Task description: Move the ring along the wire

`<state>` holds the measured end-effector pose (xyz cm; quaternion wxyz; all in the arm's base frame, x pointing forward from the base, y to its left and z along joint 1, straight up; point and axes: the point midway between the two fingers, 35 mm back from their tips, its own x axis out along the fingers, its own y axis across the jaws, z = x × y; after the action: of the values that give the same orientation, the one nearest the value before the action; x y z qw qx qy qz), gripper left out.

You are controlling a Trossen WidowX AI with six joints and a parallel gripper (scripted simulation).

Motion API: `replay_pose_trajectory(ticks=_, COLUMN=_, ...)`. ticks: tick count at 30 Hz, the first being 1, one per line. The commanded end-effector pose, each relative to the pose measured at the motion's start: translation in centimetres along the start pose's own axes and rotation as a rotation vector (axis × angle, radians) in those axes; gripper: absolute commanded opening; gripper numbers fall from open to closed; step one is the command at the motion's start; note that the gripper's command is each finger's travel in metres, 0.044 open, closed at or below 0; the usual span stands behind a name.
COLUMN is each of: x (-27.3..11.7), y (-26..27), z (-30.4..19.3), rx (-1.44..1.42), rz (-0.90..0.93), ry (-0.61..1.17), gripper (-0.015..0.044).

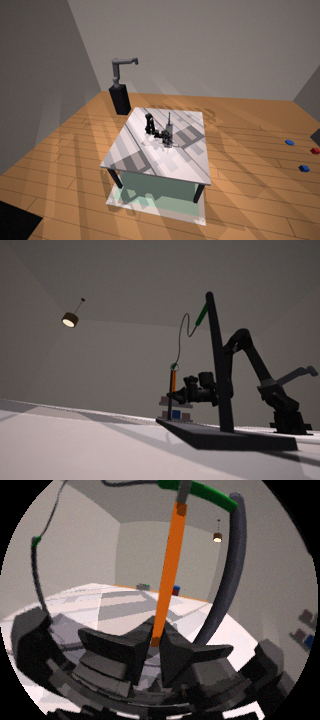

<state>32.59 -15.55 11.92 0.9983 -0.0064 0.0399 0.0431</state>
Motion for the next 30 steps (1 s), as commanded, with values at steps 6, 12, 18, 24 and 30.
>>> replay_pose_trajectory(ticks=6, x=-0.05, y=-0.17, z=1.04, rx=-0.011, rz=-0.001, ry=-0.005, gripper=-0.015)
replay_pose_trajectory(ticks=12, x=-0.05, y=-0.17, z=1.04, rx=-0.011, rz=-0.001, ry=-0.005, gripper=-0.015)
replay_pose_trajectory(ticks=18, x=-0.05, y=-0.17, z=1.04, rx=-0.011, rz=-0.001, ry=-0.005, gripper=-0.015)
replay_pose_trajectory(ticks=24, x=-0.05, y=-0.17, z=1.04, rx=-0.011, rz=-0.001, ry=-0.005, gripper=-0.015)
replay_pose_trajectory(ticks=30, x=-0.05, y=-0.17, z=1.04, rx=-0.011, rz=-0.001, ry=-0.005, gripper=-0.015)
